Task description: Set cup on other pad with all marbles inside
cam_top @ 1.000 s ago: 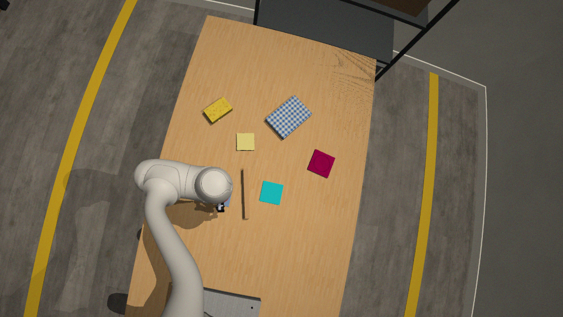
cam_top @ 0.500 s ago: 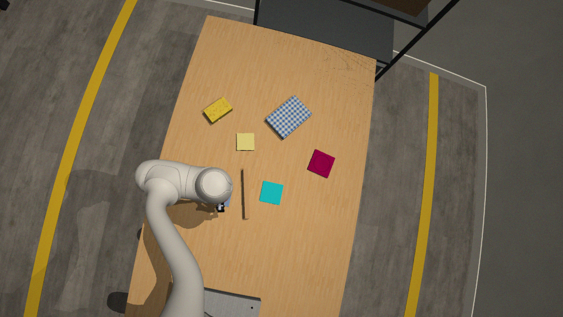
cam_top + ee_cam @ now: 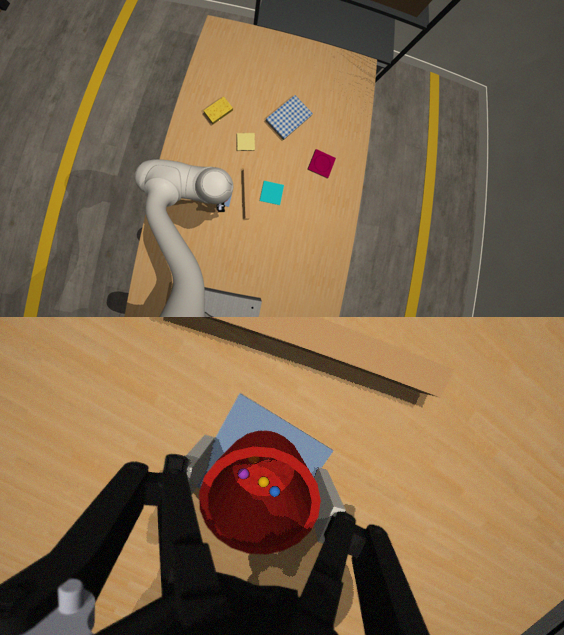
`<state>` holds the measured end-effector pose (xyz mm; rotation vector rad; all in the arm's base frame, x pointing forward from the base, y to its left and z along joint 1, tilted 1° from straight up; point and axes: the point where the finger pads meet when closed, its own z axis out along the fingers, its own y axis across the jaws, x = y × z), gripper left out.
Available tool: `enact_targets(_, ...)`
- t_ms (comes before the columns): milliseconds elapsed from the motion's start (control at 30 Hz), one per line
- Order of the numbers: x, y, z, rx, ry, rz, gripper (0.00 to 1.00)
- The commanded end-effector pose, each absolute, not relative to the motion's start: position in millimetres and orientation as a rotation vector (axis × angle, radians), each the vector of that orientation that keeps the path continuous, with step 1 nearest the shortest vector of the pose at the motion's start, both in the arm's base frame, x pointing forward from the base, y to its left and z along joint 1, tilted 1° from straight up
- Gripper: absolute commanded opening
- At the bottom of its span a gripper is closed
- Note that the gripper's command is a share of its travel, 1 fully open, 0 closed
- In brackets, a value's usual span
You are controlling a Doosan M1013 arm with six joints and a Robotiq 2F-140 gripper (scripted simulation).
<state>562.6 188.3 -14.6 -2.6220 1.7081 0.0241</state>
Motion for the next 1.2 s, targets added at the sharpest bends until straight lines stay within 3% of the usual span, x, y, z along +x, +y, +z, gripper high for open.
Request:
enact_targets(0,559.4,190.1,-18.8,-2.621,1.712,0.032,0.58)
enact_targets(1167,559.4,190.1,-18.8,-2.621,1.712,0.032,0.54)
